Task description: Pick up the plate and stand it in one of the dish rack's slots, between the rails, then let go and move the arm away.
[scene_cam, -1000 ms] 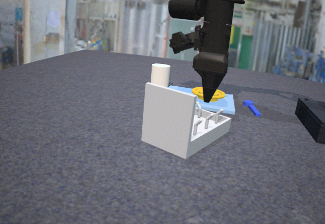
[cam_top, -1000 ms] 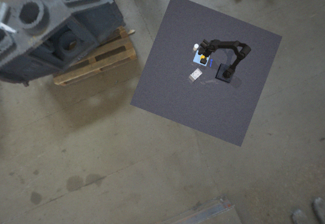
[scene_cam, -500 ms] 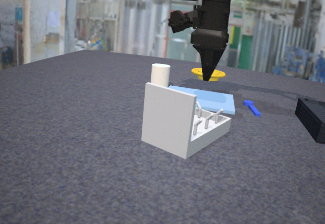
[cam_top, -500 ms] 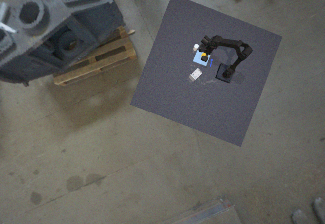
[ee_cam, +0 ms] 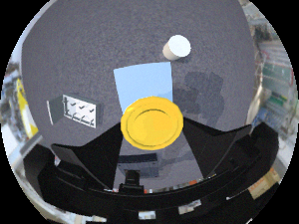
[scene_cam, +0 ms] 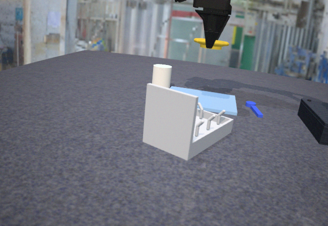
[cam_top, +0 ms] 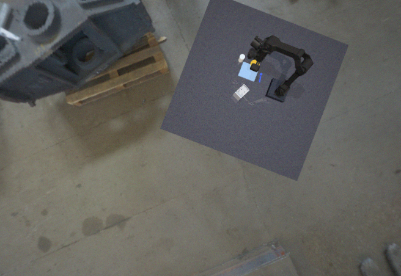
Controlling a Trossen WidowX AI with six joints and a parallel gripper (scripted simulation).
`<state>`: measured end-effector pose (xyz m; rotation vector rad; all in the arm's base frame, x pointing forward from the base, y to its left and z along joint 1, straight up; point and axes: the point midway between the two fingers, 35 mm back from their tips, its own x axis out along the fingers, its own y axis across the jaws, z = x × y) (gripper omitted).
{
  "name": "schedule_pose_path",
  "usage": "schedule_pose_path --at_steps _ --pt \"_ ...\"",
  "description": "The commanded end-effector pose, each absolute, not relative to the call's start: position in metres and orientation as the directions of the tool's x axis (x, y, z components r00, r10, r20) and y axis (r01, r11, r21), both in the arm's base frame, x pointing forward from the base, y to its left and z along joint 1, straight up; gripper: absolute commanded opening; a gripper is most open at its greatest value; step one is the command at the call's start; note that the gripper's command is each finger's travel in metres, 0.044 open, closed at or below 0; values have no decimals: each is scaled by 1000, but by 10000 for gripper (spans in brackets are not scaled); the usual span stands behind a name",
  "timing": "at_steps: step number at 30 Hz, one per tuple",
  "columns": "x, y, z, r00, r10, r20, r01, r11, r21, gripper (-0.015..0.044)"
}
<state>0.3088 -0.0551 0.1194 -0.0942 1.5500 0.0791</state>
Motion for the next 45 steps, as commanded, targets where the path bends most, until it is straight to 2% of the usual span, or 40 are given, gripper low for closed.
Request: schedule_pose_path --at_steps 1,18,31,41,45 --pt "311 -55 142 32 -10 -999 -120 993 -14 0" --pt "307 -53 185 27 -8 -1000 -131 991 -12 0" --pt "255 55 182 23 1 -1000 270 963 7 0" --pt "255 57 181 23 5 -1000 274 962 12 0" --pt "266 64 167 38 83 -996 227 970 89 0"
